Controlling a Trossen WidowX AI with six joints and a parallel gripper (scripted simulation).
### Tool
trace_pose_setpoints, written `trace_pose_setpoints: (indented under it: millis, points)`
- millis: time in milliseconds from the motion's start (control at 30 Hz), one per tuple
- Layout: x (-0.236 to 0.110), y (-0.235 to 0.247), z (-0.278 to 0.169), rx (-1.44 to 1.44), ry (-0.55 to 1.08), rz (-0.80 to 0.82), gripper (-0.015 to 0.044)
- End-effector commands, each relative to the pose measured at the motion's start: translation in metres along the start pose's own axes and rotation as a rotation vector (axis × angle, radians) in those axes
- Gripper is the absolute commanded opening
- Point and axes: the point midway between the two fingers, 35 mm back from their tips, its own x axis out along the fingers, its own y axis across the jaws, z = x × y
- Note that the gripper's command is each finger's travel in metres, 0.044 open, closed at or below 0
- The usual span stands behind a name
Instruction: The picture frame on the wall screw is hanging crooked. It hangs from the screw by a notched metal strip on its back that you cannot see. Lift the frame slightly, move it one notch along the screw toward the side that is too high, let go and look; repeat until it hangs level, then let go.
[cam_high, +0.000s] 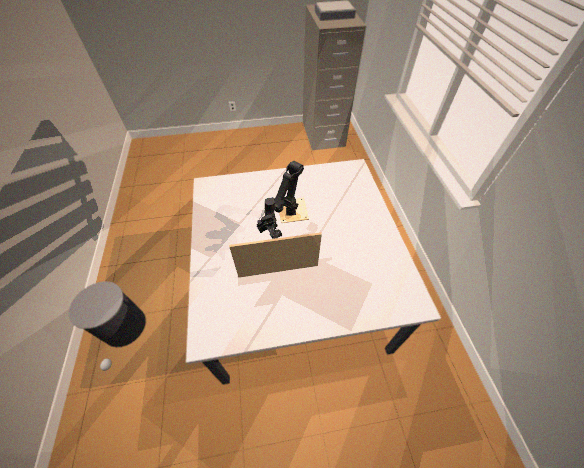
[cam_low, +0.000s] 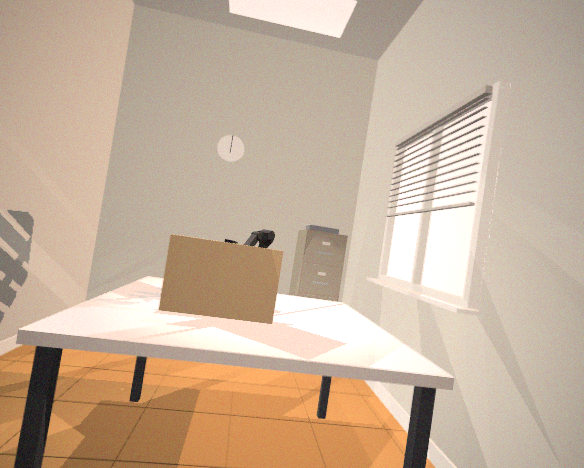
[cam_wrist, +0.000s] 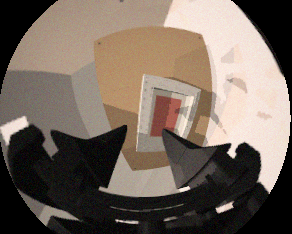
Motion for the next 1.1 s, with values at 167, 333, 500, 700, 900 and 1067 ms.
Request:
trace_pose_setpoints:
  millis: [167, 333, 500, 700, 900, 1067]
  points:
    - [0.011, 0.002, 0.001, -0.006, -0.001, 0.004, 0.0260]
    - [0.019, 0.002, 0.001, -0.006, 0.000, 0.005, 0.0260]
    - [0.027, 0.002, 0.000, -0.006, 0.000, 0.005, 0.0260]
    - [0.037, 0.002, 0.000, -0.006, 0.000, 0.006, 0.0260]
    - [0.039, 0.002, 0.000, -0.006, 0.000, 0.007, 0.0260]
    - [0.039, 0.002, 0.000, -0.006, 0.000, 0.007, 0.0260]
